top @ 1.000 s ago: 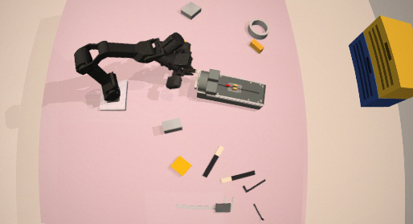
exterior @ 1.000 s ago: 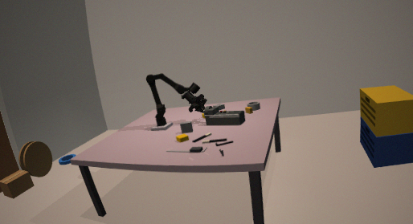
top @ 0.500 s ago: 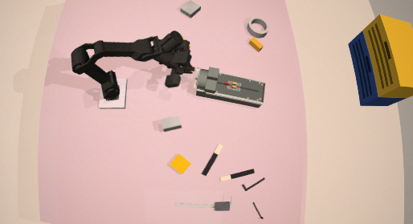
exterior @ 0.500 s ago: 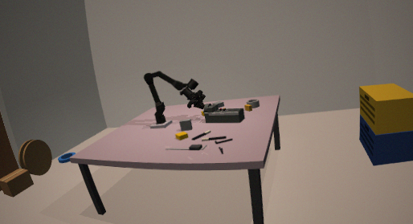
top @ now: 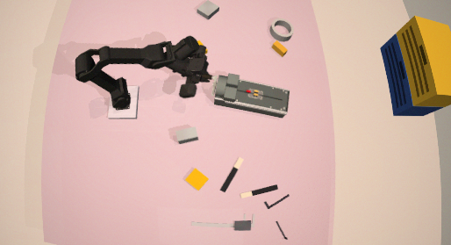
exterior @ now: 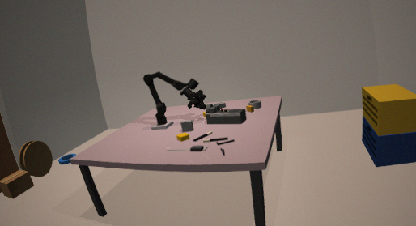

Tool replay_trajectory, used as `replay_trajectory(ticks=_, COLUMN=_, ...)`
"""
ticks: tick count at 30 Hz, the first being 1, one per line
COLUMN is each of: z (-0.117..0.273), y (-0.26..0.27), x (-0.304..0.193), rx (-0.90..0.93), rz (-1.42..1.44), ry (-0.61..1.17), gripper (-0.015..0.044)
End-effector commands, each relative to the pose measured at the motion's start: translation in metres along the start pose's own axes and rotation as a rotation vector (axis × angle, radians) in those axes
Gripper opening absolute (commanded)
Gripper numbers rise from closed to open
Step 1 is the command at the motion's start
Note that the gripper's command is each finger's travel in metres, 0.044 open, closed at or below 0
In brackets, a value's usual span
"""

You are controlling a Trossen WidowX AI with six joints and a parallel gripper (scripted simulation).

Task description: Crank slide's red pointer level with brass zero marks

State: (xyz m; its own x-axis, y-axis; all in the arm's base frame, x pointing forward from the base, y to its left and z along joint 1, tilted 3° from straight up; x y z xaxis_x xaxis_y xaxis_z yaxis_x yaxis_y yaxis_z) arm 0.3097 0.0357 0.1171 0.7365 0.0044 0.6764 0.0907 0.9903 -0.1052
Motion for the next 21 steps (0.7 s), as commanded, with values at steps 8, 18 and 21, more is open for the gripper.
replay_trajectory(ticks=8, z=0.004, y=-0.013, x=0.000, rx=-0.015, rz=-0.004, ry=-0.007, gripper=0.0000)
replay_trajectory(ticks=18, z=0.003, y=-0.019, x=-0.002, rx=-0.015, rz=-0.003, ry=-0.007, gripper=0.0000)
replay_trajectory(ticks=21, z=0.003, y=-0.021, x=-0.003, rx=-0.015, rz=-0.003, ry=-0.007, gripper=0.0000)
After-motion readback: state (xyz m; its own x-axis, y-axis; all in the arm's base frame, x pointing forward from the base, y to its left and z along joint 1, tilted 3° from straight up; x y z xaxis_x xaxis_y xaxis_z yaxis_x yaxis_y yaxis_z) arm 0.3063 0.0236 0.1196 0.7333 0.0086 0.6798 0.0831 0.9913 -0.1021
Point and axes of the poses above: the point midway between the two fingers, 35 mm back from their tips, its own z axis back along the fingers, its own y axis across the jaws, x = y × z, the point moved 3 cm from there along z, back along the fingers, and after that the axes turned 13 degrees about z, right-handed, at the moved point
